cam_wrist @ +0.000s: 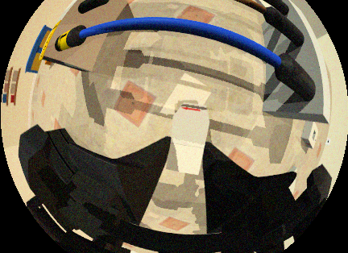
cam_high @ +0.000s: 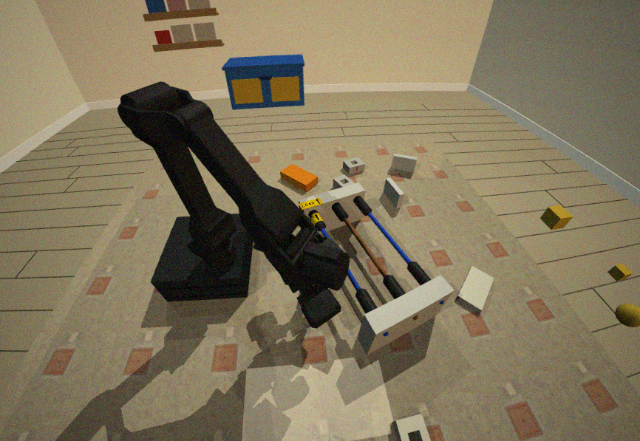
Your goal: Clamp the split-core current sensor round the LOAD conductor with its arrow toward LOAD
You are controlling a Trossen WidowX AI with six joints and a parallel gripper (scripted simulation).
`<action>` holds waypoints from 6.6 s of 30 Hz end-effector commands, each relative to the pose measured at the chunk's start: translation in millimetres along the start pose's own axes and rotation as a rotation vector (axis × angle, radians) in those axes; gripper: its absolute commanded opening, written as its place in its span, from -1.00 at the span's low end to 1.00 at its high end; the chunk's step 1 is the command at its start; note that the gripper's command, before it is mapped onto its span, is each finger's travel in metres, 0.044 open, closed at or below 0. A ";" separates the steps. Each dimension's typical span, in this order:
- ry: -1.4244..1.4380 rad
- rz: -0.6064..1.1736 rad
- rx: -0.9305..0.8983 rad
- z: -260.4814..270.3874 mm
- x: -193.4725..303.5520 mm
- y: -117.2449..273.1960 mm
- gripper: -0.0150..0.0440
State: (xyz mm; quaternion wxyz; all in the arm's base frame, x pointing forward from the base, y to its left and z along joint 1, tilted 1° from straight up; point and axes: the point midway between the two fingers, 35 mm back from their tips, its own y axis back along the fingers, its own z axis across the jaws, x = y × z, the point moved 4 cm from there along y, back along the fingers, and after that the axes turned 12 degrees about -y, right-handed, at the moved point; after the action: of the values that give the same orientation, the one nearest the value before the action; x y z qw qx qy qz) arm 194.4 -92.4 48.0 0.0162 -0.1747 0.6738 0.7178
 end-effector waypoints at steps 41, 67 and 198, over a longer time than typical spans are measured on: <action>-1.347 0.156 0.178 0.3 -27.6 52.5 0.59; -1.558 0.155 0.236 -1.7 -27.9 25.1 0.59; -1.668 0.143 0.236 16.7 -115.3 41.4 -0.49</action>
State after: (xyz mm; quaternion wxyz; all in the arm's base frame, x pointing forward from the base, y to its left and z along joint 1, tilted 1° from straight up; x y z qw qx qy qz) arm 288.0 -55.4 119.1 0.4805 0.4585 0.5213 0.5359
